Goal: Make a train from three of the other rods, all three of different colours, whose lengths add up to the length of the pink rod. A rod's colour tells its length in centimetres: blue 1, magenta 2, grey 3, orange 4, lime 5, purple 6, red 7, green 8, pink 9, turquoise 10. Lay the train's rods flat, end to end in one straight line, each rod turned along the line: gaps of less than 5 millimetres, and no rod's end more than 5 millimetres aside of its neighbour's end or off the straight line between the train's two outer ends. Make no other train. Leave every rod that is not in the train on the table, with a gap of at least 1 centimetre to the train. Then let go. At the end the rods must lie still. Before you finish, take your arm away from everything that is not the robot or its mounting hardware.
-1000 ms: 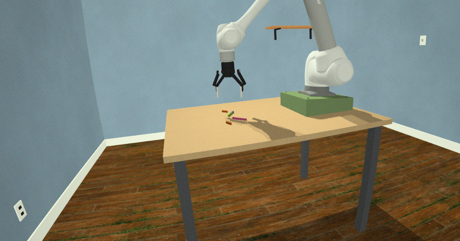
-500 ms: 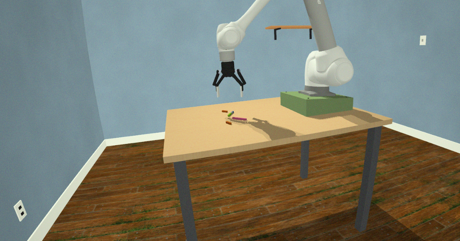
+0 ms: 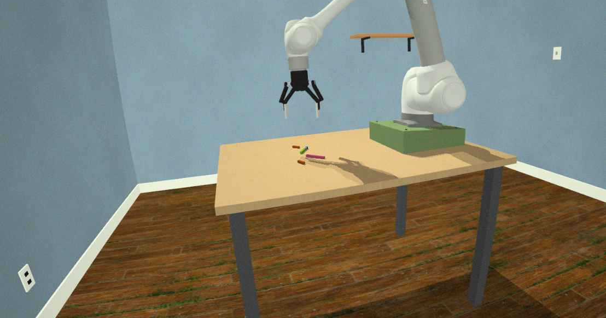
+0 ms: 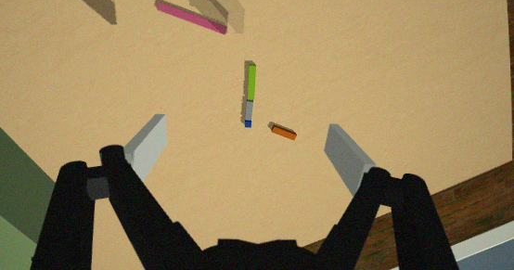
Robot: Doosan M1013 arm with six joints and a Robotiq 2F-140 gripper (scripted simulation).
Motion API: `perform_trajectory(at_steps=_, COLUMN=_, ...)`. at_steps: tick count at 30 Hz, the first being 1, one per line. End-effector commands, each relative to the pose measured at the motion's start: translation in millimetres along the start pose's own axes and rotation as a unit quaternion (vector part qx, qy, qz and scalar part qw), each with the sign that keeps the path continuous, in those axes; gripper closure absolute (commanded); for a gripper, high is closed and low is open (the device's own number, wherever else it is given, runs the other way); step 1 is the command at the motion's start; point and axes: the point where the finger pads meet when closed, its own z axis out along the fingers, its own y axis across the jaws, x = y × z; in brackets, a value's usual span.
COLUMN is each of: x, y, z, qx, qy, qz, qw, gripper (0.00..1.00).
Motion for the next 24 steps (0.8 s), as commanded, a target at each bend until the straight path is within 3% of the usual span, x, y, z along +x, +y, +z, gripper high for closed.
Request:
perform_trajectory(at_steps=1, x=3.8, y=3.1, z=-13.0, qx=-0.002, qy=0.003, qz=-0.003, qw=1.0, gripper=0.0)
perform_trajectory(at_steps=8, x=3.7, y=3.0, z=-29.2, qx=-0.002, qy=0.003, qz=-0.003, qw=1.0, gripper=0.0)
perform_trajectory(at_steps=24, x=3.7, y=3.0, z=-29.9, qx=-0.002, qy=0.003, qz=-0.003, qw=1.0, gripper=0.0)
